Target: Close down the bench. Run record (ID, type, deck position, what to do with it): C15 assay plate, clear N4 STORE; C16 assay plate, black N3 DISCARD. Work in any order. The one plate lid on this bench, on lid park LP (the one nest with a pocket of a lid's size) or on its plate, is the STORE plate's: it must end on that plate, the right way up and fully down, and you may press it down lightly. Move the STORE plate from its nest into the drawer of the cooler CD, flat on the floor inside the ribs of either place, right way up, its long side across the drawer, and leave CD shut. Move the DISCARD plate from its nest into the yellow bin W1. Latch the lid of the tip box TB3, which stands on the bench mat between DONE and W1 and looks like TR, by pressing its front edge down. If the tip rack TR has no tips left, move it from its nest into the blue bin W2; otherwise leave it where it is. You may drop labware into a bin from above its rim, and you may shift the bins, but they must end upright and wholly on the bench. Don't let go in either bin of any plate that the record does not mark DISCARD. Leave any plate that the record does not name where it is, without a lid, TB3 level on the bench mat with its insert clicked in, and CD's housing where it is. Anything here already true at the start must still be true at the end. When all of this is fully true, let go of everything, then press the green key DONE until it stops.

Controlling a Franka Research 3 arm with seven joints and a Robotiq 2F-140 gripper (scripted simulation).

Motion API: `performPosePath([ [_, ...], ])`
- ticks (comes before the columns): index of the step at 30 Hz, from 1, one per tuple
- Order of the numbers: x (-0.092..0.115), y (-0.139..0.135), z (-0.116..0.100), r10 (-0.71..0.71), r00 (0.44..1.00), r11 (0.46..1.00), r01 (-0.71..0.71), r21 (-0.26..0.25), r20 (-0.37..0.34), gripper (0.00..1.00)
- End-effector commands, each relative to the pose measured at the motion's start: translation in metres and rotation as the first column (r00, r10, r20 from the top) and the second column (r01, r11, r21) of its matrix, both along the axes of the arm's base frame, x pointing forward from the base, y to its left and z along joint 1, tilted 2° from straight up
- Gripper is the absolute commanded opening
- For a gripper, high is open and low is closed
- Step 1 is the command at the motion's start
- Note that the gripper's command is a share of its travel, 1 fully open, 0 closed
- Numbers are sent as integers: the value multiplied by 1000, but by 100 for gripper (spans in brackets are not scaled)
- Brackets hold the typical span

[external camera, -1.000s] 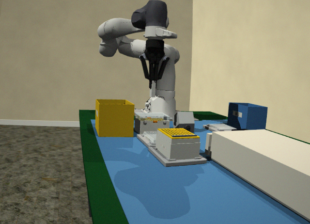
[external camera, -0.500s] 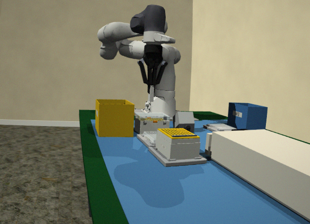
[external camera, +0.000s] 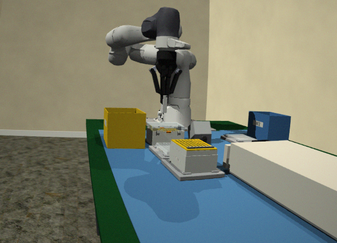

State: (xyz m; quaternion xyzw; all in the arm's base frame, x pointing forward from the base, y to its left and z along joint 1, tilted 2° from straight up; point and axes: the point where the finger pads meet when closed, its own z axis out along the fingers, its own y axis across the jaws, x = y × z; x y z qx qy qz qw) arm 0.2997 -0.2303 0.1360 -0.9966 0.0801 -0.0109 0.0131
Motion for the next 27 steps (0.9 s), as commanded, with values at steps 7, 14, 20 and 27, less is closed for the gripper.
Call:
performPosePath([
  [7,2,-1,-11,4,1000,1000,-4,-3,7,0],
  [14,2,-1,-19,4,1000,1000,-4,-3,7,0],
  [20,2,0,-27,4,1000,1000,-4,-3,7,0],
  [27,3,0,-34,4,1000,1000,-4,-3,7,0],
])
